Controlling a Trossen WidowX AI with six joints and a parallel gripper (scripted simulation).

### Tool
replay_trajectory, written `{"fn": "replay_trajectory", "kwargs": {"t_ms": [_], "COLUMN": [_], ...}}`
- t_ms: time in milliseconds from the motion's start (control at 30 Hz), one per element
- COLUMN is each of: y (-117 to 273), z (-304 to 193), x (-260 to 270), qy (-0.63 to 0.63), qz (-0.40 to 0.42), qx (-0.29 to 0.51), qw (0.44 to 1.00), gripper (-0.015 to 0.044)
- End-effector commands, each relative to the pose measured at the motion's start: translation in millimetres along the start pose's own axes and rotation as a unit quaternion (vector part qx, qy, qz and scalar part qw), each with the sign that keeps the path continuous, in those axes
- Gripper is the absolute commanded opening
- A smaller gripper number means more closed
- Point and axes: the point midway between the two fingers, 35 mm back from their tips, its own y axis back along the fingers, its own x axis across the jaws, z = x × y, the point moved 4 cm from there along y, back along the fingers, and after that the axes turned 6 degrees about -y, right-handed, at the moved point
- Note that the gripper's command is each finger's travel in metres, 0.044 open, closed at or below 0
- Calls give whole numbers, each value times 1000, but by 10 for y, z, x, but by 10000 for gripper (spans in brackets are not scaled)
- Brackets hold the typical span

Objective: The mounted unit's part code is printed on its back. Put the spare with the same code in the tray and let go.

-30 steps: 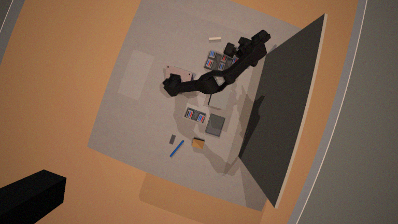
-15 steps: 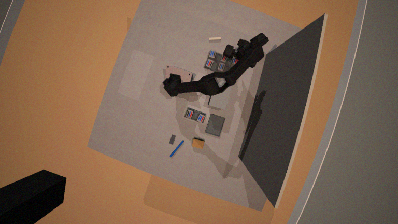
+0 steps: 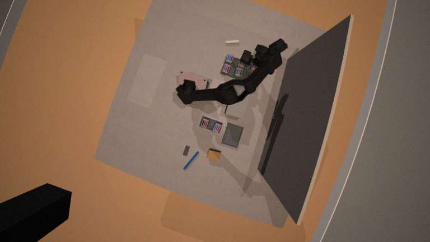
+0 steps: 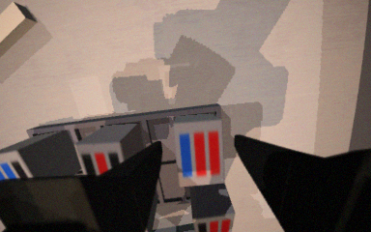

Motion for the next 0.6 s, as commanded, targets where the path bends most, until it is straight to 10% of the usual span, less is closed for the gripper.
{"fn": "replay_trajectory", "kwargs": {"t_ms": [0, 467, 567], "y": [-71, -224, -211], "z": [-8, -22, -20], "x": [2, 13, 15], "qy": [2, 2, 0], "qz": [-2, -2, 1], "qx": [2, 3, 2], "qw": [1000, 1000, 1000], "gripper": [300, 300, 221]}}
